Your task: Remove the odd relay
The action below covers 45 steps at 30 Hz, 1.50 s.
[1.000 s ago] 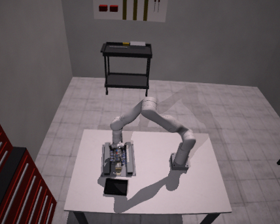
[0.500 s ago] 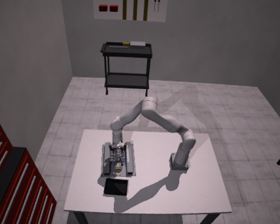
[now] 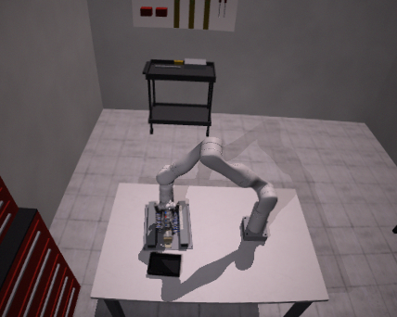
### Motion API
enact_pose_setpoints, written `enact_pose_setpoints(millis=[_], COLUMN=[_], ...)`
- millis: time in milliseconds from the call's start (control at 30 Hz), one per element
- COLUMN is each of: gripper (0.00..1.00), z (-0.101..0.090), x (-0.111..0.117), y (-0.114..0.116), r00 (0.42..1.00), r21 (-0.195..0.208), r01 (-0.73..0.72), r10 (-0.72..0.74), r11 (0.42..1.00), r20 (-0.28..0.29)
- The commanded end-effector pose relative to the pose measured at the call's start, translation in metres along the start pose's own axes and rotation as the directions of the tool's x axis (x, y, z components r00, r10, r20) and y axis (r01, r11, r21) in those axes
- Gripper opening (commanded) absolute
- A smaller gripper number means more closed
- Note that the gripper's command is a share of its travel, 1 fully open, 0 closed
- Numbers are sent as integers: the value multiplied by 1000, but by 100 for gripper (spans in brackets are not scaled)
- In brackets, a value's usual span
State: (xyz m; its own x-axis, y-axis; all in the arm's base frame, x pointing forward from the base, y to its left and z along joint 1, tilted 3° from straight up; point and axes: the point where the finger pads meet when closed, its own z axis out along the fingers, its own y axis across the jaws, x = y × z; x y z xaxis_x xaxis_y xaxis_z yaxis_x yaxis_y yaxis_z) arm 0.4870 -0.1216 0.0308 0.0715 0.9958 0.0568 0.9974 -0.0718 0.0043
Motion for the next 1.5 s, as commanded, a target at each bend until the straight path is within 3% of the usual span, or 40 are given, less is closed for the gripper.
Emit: enact_pose_setpoints(millis=[0, 1467], gripper=[61, 61], z=[-1, 32], x=[0, 0], y=[1, 1], r00=[1000, 1000], r21=[-2, -2], r01=[0, 0], r10=[0, 0], r11=[1000, 1000], r20=[0, 0])
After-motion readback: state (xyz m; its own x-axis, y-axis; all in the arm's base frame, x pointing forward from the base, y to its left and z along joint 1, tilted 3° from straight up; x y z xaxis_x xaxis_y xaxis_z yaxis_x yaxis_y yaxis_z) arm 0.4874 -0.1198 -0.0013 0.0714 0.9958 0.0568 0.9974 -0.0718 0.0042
